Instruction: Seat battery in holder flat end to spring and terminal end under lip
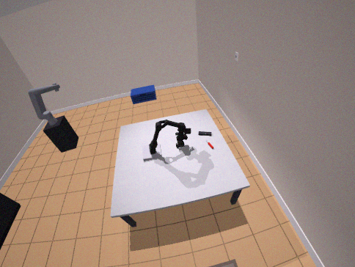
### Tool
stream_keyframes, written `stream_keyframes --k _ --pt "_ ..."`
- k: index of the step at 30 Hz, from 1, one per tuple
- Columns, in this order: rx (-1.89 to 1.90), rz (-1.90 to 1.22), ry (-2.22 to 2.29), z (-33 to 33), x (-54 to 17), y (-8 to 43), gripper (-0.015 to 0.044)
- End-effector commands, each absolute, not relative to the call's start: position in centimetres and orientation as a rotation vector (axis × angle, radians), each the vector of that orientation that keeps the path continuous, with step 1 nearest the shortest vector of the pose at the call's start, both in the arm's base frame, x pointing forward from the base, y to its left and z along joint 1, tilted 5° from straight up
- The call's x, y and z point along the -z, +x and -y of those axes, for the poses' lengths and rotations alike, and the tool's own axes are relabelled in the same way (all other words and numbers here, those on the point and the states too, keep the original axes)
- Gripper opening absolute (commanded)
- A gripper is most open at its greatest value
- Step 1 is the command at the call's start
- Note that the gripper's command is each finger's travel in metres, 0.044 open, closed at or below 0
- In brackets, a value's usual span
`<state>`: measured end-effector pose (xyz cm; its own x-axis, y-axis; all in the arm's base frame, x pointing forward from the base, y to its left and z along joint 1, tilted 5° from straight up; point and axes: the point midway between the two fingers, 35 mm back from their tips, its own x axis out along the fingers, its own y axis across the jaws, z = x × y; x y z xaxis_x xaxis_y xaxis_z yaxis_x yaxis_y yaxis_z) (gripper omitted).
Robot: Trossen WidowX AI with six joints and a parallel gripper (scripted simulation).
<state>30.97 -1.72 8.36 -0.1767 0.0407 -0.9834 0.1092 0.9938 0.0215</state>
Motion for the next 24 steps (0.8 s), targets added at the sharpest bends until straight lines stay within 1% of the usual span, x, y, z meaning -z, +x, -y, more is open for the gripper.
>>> stream_keyframes --k 1,24 --pt "0.055 -1.778 0.112 1.69 -8.13 31.26 0.0083" --pt "0.051 -1.933 0.116 1.73 -7.19 31.95 0.0083"
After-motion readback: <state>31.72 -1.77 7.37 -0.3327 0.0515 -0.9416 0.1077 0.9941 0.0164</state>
